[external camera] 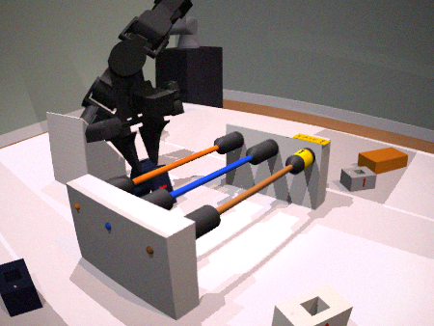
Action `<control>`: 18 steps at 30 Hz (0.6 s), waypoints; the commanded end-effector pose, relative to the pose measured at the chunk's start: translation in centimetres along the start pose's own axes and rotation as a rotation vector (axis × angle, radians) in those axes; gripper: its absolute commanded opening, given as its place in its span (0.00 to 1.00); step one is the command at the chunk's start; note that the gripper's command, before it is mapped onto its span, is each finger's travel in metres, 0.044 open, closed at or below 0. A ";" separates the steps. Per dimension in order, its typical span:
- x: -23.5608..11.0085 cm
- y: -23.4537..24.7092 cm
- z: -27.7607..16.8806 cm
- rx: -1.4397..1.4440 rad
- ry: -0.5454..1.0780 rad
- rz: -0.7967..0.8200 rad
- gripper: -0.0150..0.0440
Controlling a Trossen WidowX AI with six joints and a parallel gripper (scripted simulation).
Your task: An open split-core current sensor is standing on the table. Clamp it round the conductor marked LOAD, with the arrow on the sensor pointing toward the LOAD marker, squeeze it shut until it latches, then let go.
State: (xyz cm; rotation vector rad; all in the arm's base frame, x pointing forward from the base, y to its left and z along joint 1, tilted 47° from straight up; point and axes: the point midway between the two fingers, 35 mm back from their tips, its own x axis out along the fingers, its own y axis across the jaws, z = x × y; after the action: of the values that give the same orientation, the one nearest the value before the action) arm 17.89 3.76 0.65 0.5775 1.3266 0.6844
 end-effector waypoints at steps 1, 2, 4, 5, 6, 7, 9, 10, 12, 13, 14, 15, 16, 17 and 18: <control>0.0 0.0 0.0 0.002 -0.001 0.000 0.65; 0.0 0.0 0.0 0.002 -0.001 0.000 0.70; 0.0 0.0 0.0 0.002 -0.001 0.000 0.79; 0.0 0.0 0.0 0.002 -0.001 0.000 0.80; 0.0 0.0 0.0 0.002 -0.001 0.000 0.80; 0.0 0.0 0.0 0.002 -0.001 0.000 0.80; -0.7 -0.1 0.1 0.001 -0.001 -0.004 0.80; -1.6 -0.2 0.1 0.001 -0.001 -0.007 0.80; -3.9 -0.2 -0.1 -0.002 -0.002 -0.009 0.80; -4.9 -0.1 -0.2 -0.003 -0.002 -0.008 0.80; -5.4 -0.1 -0.3 -0.004 -0.003 -0.006 0.80; -5.6 -0.1 -0.4 -0.005 -0.003 -0.005 0.80; -5.6 -0.1 -0.4 -0.005 -0.003 -0.005 0.80; -5.6 -0.1 -0.4 -0.005 -0.003 -0.005 0.80; -5.6 -0.1 -0.3 -0.022 0.000 -0.005 0.80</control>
State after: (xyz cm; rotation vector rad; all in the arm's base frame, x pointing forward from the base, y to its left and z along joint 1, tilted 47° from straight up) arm 17.25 -0.16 3.95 0.5707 1.3167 0.6761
